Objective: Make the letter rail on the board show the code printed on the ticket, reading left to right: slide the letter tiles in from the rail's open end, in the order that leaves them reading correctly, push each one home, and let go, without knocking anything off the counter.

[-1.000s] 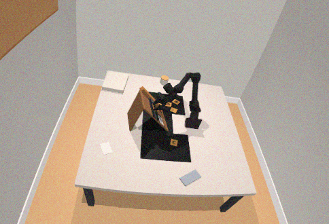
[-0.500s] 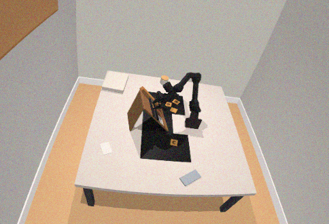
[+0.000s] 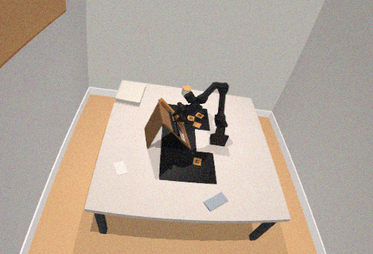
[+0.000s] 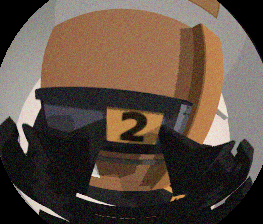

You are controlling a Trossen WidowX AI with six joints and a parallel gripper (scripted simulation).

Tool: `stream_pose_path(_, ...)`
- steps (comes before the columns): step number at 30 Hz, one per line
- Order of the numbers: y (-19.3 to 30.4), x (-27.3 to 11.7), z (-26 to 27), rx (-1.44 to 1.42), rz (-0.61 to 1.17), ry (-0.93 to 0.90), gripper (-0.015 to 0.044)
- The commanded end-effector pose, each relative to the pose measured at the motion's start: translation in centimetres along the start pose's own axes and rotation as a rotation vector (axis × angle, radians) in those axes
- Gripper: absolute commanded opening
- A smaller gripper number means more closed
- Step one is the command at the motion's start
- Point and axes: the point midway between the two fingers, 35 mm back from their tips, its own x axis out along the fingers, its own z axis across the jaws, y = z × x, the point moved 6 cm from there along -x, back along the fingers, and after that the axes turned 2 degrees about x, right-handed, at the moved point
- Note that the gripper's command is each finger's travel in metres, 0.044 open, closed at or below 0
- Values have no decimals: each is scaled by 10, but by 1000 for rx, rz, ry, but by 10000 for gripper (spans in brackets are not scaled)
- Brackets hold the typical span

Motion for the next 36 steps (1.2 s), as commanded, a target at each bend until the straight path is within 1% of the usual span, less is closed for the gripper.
stream_pose_path(1,-1,-1,-5,2,-6,-2,0)
stream_pose_path(7,-1,-1,-6,2,-6,-2,0)
stream_pose_path(18,0,-4,-4,2,-6,-2,289)
stream_pose_path(28,-1,-17,-6,1,-5,-3,295)
stream_pose_path(36,0,-19,-3,1,-5,-3,295)
